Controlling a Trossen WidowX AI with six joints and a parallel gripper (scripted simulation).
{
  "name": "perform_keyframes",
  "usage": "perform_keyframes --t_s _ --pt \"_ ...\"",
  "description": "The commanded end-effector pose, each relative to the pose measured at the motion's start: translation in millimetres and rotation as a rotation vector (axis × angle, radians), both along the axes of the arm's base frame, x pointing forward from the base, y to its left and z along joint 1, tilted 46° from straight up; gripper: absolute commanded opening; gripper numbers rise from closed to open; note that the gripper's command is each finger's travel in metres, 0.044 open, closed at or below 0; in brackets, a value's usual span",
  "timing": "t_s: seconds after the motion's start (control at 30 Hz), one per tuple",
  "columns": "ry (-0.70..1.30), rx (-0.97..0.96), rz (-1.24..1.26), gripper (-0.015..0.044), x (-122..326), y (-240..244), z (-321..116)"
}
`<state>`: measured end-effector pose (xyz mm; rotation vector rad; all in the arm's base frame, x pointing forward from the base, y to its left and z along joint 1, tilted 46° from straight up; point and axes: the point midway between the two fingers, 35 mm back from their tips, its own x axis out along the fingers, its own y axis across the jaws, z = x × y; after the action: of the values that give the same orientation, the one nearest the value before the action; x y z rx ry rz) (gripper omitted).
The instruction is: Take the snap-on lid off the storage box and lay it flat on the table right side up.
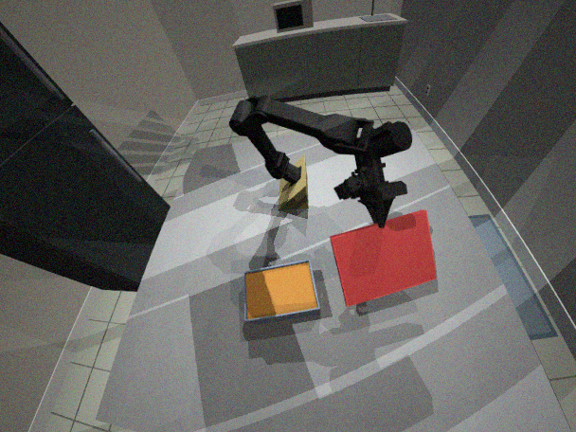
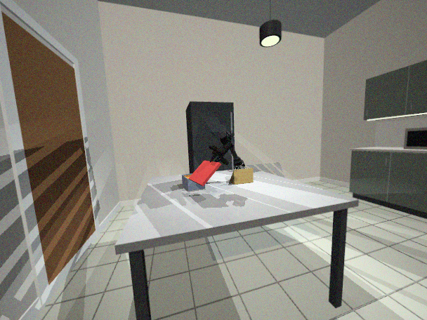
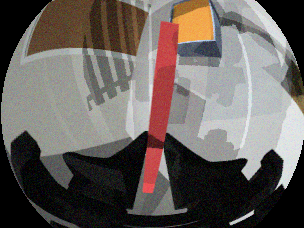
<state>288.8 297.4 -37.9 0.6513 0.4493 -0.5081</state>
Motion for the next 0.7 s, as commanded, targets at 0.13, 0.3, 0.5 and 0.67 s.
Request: perform_keyframes --t_s 0.13,0.3,0.5,0.67 --pt "-0.013 0.016 0.003 0.0000 -5 16 -7" --pt "-0.013 0.017 0.003 0.0000 -9 23 -14" --pt "-0.013 0.017 0.003 0.0000 -13 30 -22" --pt "-0.013 0.018 0.003 0.0000 -16 37 -29"
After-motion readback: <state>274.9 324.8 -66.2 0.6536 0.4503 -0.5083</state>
